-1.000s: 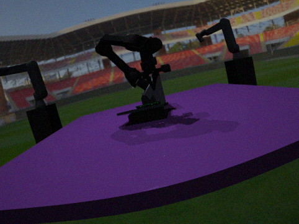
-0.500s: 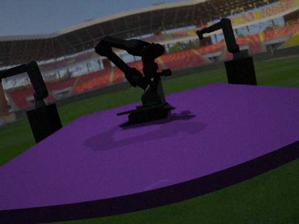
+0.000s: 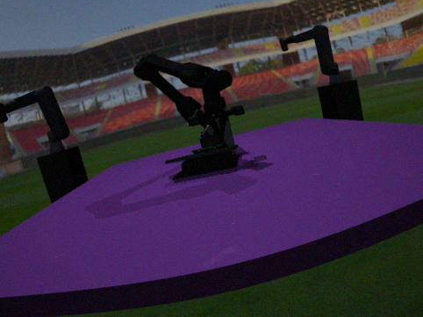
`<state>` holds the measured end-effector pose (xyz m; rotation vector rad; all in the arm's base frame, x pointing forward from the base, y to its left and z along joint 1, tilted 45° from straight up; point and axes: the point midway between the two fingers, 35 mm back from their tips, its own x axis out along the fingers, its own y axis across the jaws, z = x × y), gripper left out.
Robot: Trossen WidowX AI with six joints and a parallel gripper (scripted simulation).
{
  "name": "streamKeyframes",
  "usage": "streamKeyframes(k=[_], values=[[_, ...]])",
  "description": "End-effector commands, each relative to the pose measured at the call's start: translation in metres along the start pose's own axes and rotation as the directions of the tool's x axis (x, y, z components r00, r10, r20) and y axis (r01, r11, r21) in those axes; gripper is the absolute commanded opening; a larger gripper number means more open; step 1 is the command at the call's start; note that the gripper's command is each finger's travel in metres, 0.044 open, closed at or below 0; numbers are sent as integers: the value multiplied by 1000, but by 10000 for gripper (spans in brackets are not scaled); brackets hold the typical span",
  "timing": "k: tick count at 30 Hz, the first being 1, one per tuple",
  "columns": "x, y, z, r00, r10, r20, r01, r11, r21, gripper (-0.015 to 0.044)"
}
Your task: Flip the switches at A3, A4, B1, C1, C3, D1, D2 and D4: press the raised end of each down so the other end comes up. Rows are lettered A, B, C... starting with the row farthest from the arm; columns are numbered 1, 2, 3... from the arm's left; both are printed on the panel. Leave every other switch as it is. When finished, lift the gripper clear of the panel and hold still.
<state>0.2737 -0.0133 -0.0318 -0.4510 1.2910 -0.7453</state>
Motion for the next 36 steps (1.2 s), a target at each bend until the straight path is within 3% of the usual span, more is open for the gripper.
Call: streamKeyframes(k=[1,36], values=[[6,-1,-1,1000,-4,0,4,1000,-7,0],[11,-1,-1,1000,-4,0,4,1000,-7,0]])
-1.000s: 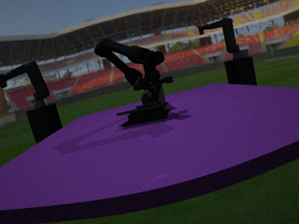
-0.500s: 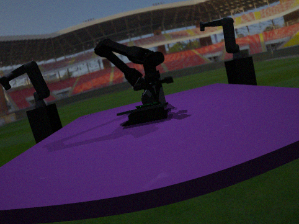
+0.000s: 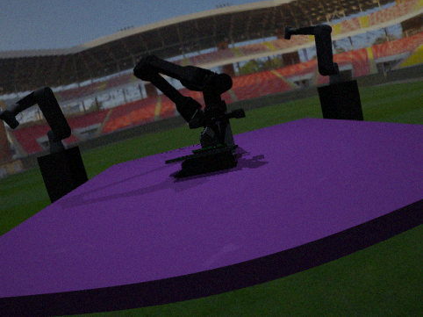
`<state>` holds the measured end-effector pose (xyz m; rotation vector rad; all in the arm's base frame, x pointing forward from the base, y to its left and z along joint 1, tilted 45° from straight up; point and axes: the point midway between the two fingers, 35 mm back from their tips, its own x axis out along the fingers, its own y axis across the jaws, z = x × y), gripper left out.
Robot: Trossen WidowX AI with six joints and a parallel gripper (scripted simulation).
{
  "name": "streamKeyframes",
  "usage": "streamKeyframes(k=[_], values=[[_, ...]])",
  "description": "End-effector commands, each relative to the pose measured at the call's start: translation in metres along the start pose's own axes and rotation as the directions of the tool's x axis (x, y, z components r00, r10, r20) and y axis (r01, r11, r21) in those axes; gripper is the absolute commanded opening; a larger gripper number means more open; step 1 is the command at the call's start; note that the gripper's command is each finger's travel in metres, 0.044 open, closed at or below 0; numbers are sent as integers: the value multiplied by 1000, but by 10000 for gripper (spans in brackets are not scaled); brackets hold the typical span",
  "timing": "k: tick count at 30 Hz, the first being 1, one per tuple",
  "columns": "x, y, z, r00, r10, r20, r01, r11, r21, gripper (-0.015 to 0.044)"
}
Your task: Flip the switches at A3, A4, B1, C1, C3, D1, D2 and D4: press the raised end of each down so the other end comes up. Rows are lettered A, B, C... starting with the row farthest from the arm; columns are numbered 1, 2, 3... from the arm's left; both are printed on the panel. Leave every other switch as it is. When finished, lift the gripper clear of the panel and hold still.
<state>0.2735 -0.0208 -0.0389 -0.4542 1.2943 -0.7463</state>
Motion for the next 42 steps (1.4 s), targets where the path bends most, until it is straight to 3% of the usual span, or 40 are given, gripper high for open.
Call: streamKeyframes(k=[1,29,35,42], values=[[1,0,0,1000,-2,3,2,1000,-4,0],[4,0,0,1000,-2,3,2,1000,-4,0],[-58,1,-2,1000,1,27,-1,1000,-5,0],[-61,-15,-1,1000,1,28,-1,1000,-5,0]])
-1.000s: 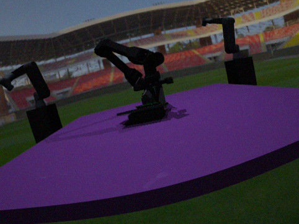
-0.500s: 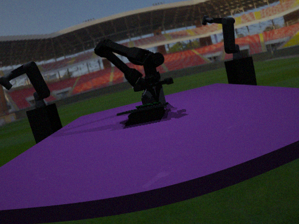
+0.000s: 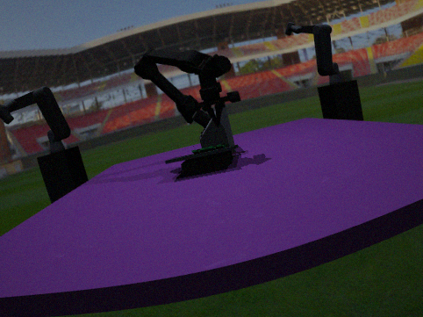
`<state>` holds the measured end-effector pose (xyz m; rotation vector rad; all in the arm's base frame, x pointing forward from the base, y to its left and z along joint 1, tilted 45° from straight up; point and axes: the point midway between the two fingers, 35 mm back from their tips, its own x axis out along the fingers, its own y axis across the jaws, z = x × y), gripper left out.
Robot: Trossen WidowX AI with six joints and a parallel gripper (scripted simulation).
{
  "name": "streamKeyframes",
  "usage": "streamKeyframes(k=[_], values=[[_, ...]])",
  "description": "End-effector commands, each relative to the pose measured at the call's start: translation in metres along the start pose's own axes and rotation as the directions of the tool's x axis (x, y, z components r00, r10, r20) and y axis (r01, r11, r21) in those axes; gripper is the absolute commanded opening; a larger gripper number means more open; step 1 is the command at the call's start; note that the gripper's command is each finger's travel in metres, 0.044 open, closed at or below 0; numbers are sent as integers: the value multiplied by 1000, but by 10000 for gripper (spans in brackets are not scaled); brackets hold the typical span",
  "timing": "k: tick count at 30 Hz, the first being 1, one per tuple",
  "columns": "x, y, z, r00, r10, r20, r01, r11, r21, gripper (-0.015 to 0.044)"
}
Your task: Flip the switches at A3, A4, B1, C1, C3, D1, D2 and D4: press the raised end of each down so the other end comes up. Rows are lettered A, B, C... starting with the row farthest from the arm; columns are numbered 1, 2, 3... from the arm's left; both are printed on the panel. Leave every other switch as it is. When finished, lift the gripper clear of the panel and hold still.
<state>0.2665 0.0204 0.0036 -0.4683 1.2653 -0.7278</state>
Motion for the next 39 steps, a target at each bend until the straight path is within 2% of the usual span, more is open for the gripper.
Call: streamKeyframes(k=[1,5,8,13,39], values=[[-2,-24,0,1000,-3,-7,3,1000,1,0],[-1,-51,-1,1000,-6,-7,6,1000,1,0],[1,-51,-1,1000,-6,-9,6,1000,1,0],[34,-51,-1,999,-7,-33,7,1000,2,0],[58,-52,-1,999,-8,-32,8,1000,2,0]])
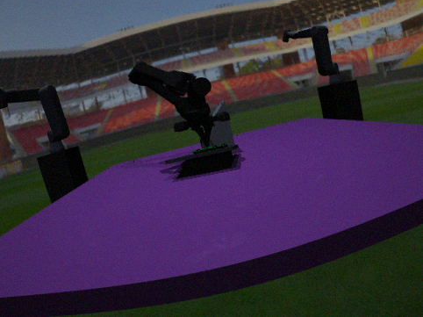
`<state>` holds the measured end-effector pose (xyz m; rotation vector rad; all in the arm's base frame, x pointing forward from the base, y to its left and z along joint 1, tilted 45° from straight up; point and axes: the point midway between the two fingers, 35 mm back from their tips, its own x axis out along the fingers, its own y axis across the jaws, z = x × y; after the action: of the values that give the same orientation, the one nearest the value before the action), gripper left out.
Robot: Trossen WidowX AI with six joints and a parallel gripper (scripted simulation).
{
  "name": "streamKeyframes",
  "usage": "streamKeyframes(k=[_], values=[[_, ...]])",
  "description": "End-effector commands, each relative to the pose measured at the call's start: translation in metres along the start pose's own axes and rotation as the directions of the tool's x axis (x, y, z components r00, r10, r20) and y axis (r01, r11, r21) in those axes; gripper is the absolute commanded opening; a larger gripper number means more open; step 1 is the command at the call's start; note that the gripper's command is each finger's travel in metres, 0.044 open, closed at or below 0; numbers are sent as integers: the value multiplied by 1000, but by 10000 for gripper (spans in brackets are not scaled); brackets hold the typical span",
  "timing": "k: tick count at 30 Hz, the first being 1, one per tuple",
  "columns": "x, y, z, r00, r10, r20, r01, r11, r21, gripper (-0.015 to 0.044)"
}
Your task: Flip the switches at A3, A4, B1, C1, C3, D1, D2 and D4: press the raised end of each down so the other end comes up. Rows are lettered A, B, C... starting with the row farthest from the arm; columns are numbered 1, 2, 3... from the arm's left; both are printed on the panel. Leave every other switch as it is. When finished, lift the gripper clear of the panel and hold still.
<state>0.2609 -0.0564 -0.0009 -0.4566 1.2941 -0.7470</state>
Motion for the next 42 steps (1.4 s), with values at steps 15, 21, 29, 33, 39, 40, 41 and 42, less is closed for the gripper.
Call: streamKeyframes(k=[15,21,29,33,39,40,41,42], values=[[1,0,0,1000,-3,2,3,1000,-4,0],[2,0,0,1000,-3,2,3,1000,-4,0],[3,0,0,1000,-3,2,3,1000,-4,0],[3,0,0,1000,-3,2,3,1000,-4,0],[4,0,0,1000,-3,2,3,1000,-4,0],[4,0,0,1000,-3,2,3,1000,-4,0],[4,0,0,1000,-3,2,3,1000,-4,0],[5,0,0,1000,-3,2,3,1000,-4,0]])
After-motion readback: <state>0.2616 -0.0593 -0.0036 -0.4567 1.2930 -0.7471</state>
